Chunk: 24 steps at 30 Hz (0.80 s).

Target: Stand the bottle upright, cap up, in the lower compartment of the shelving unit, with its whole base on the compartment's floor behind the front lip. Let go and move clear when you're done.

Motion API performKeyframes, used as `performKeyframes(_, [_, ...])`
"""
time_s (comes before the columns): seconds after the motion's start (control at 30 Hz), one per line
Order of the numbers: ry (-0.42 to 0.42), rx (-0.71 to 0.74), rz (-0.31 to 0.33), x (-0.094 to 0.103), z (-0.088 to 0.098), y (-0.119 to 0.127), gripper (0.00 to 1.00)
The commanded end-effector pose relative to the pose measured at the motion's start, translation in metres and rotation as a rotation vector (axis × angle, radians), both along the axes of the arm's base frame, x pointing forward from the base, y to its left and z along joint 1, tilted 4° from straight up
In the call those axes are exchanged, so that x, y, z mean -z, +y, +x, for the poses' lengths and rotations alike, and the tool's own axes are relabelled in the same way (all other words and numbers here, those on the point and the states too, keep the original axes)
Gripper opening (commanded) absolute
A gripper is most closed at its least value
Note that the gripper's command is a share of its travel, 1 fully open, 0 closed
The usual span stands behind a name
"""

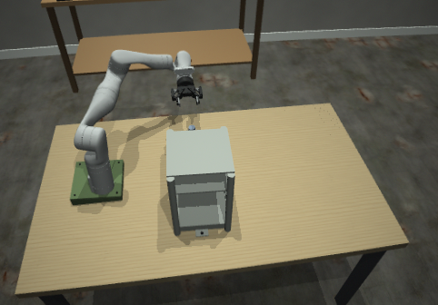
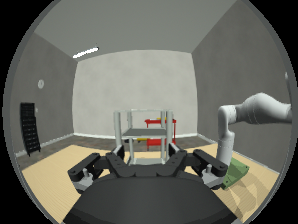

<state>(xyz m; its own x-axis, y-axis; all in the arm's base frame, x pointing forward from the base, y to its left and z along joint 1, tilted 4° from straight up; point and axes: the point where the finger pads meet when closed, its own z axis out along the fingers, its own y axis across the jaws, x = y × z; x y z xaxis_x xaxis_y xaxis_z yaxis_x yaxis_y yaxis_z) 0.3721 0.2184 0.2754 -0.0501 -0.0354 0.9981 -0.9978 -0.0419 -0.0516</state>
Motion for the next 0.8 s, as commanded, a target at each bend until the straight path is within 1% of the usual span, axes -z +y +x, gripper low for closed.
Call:
performKeyframes(0.0, [0.000, 0.007, -0.004, 0.0016, 0.0015, -0.0025, 0.81])
performKeyframes(0.2, [0.000, 0.007, -0.004, 0.0016, 0.0015, -0.0025, 0.81])
performKeyframes(0.23, [-0.003, 0.015, -0.008, 0.0049, 0.0029, -0.0050, 0.81])
performKeyframes(0.37, [-0.003, 0.015, -0.008, 0.0049, 0.0029, -0.0050, 0.81])
performKeyframes(0.4, [-0.005, 0.022, -0.012, 0.0079, 0.0041, -0.0073, 0.81])
performKeyframes(0.53, [-0.005, 0.022, -0.012, 0.0079, 0.0041, -0.0073, 0.81])
performKeyframes(0.57, [-0.006, 0.028, -0.016, 0.0106, 0.0051, -0.0094, 0.81])
performKeyframes(0.77, [-0.006, 0.028, -0.016, 0.0106, 0.0051, -0.0094, 0.81])
